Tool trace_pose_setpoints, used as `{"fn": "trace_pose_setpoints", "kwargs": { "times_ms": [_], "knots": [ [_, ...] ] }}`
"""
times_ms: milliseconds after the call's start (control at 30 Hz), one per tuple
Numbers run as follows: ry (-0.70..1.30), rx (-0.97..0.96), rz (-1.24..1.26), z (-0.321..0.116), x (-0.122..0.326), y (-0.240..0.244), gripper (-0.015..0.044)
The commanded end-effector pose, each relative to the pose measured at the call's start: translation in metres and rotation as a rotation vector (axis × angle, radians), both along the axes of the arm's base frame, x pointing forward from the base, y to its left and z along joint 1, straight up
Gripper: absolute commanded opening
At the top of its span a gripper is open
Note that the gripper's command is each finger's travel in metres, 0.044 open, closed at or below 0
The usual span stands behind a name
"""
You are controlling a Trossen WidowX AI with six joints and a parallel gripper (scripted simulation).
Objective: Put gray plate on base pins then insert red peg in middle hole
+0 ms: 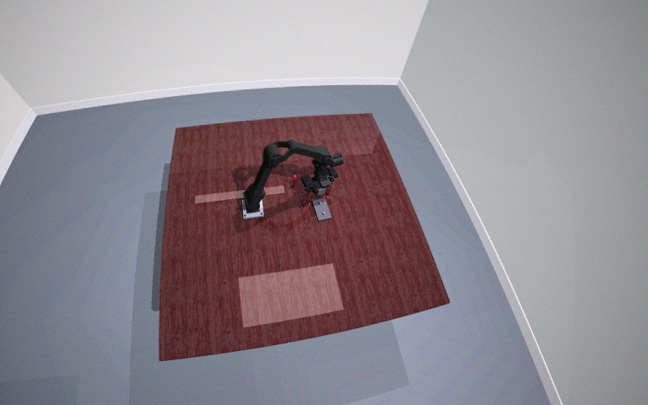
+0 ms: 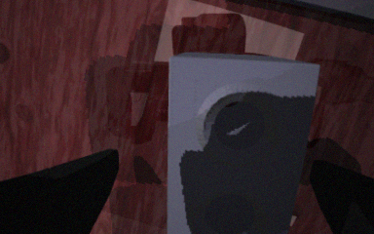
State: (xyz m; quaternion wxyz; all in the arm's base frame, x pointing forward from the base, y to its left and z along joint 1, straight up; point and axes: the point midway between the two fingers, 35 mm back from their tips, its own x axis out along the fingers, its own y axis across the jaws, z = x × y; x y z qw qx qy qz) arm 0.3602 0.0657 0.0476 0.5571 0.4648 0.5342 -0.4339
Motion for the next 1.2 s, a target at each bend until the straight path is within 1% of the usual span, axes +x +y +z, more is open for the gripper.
{"fn": "trace_pose_setpoints", "kwargs": {
  "times_ms": [0,333,600,767,1167],
  "knots": [
    [0.016,-0.006,-0.004,-0.008,-0.003,-0.001,0.044],
    [0.016,-0.006,-0.004,-0.008,-0.003,-0.001,0.0178],
    [0.016,-0.006,-0.004,-0.008,-0.003,-0.001,0.0124],
    [0.016,-0.006,-0.004,0.0,-0.002,0.0,0.0],
    [0.016,-0.005,-0.004,0.037,0.0,0.001,0.0]
  ]
}}
